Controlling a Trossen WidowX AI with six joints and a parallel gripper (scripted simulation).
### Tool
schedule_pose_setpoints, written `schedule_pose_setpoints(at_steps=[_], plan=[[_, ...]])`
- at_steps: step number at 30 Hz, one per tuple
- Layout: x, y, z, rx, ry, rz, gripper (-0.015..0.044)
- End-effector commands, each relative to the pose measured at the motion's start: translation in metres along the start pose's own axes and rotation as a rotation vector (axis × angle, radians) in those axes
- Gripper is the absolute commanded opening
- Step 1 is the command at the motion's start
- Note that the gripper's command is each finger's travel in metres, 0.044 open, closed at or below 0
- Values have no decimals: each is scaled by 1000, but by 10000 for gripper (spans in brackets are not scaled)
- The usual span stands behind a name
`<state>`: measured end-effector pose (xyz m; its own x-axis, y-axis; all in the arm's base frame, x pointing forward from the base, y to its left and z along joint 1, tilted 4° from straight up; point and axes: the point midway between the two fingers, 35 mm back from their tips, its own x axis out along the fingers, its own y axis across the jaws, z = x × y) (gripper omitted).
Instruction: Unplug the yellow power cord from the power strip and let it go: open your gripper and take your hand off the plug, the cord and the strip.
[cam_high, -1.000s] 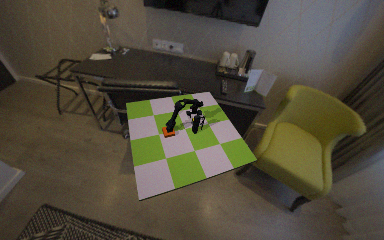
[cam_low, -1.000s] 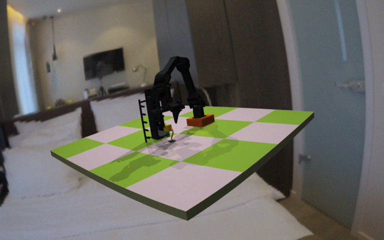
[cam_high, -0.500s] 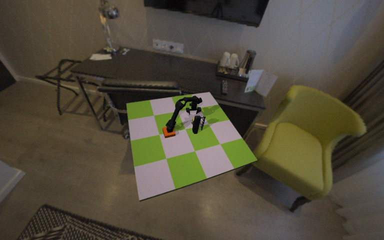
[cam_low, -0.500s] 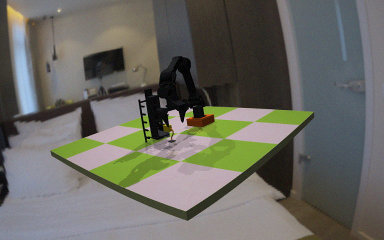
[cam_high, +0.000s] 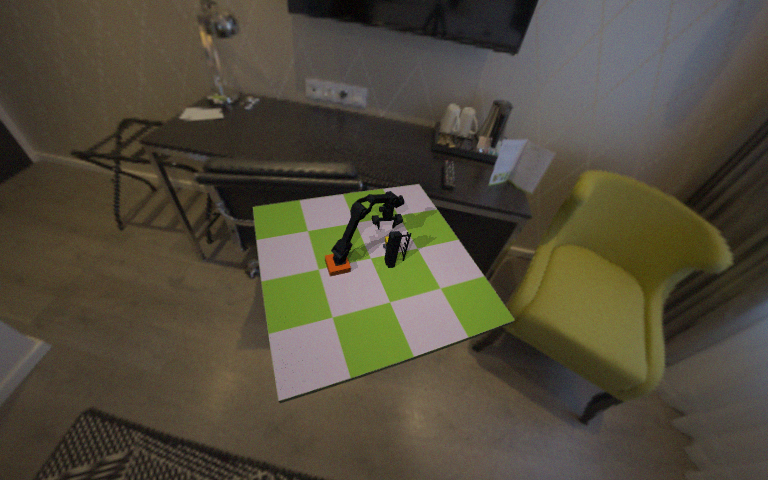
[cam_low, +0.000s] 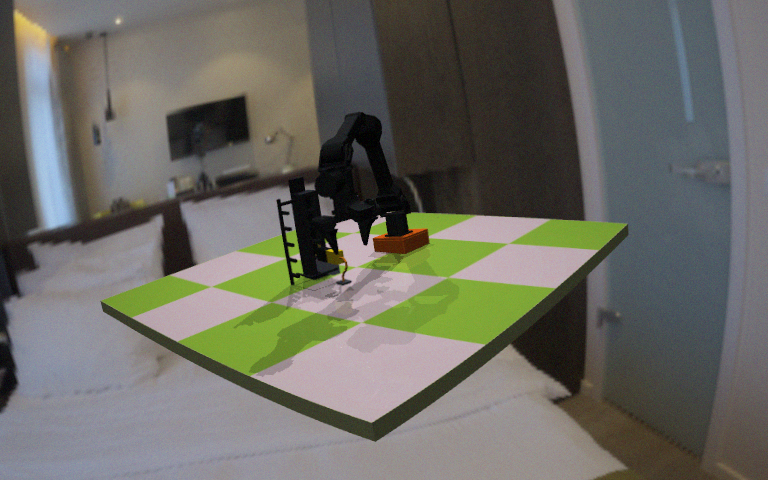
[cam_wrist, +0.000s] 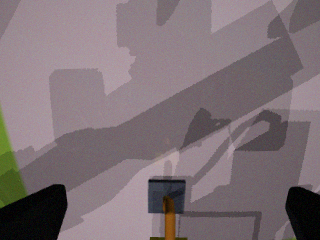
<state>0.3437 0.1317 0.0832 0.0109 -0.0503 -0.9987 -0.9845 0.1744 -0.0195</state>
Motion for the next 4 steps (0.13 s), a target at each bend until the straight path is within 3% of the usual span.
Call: schedule_pose_setpoints(at_steps=[1, 4], plan=[[0, 1, 0, 4, 0, 4, 440], [0, 1, 0, 4, 0, 4, 440]])
